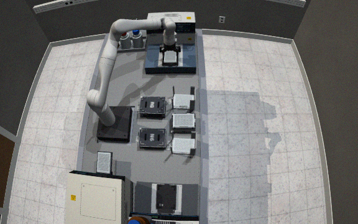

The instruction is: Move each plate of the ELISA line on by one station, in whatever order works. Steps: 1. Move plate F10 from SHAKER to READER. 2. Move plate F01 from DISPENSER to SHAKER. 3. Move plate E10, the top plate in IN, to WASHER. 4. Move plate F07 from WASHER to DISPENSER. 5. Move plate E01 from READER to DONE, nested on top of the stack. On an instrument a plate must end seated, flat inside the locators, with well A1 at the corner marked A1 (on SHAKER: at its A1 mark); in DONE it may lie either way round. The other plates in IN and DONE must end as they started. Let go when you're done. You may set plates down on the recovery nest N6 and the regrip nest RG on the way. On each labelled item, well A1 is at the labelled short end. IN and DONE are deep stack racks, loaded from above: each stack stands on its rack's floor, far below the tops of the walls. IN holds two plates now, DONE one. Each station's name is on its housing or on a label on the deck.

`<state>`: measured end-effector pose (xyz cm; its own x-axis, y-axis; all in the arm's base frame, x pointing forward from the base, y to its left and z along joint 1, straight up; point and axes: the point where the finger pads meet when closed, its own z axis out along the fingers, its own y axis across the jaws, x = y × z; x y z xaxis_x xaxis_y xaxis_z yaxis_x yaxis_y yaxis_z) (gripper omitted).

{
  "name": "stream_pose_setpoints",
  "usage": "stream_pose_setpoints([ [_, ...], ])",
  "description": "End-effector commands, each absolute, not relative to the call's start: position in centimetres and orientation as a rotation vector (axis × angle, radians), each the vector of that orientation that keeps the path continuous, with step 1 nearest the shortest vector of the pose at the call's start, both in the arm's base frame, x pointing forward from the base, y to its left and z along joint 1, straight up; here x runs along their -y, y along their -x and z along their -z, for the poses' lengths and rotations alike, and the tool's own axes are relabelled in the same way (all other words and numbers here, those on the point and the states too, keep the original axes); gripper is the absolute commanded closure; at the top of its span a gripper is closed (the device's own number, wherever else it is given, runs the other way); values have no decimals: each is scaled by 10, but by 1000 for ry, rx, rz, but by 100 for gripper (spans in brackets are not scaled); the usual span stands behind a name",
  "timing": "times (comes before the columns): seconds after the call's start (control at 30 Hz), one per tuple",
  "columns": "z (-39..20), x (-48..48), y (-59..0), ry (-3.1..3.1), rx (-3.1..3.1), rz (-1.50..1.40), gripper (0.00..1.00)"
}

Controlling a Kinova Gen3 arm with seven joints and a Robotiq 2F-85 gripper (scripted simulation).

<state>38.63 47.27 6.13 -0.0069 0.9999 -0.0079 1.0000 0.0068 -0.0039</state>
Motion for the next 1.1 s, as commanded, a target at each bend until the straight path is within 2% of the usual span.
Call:
stream_pose_setpoints([
  [0.0, -64, -474, -387, -2211, -2228, 8, 6],
  [1.07, -80, -473, -387, -2210, -2223, 10, 6],
])
